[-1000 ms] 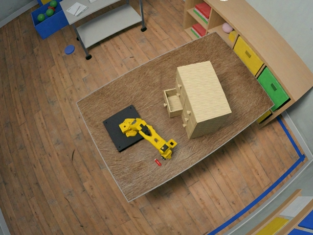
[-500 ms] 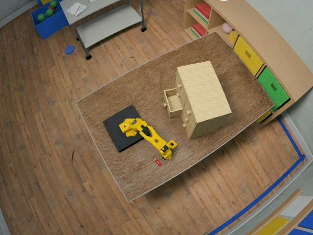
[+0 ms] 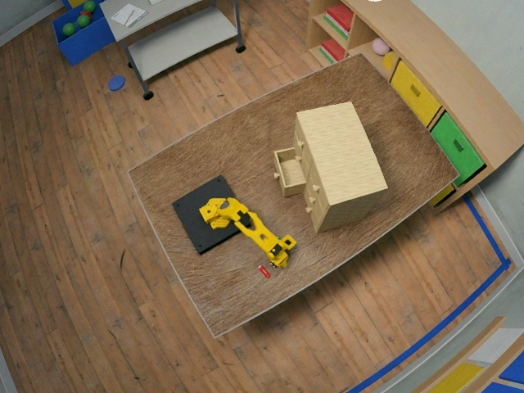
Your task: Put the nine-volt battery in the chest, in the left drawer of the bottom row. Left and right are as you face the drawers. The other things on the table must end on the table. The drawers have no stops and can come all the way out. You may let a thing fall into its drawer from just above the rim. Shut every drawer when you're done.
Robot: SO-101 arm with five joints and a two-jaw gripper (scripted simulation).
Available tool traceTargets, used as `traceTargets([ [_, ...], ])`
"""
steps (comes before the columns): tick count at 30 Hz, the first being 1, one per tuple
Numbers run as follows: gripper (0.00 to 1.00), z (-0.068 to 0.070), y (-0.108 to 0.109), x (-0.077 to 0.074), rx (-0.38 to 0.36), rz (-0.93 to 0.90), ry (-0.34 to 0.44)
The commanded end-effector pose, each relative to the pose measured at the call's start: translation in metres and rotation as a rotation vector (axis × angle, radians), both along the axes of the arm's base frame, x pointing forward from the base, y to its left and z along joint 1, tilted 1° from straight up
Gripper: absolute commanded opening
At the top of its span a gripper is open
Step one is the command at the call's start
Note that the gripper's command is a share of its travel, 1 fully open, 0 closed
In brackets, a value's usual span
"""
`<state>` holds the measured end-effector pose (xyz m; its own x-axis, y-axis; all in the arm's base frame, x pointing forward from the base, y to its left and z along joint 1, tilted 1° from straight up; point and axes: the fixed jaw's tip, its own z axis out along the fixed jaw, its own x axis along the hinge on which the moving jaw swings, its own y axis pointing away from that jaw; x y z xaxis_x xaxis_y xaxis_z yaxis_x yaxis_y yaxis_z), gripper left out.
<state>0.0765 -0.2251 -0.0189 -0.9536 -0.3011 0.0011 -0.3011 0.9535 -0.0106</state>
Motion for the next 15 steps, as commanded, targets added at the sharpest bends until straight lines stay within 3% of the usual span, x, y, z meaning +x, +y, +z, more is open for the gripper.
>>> traceTargets([
  [1, 0.30, -0.0043, 0.0029, -0.0015, 0.016, 0.004, 0.004],
  [4, 0.30, -0.0141, 0.0028, -0.0011, 0.016, 0.004, 0.004],
  [15, 0.30, -0.0141, 0.0028, -0.0011, 0.016, 0.004, 0.004],
])
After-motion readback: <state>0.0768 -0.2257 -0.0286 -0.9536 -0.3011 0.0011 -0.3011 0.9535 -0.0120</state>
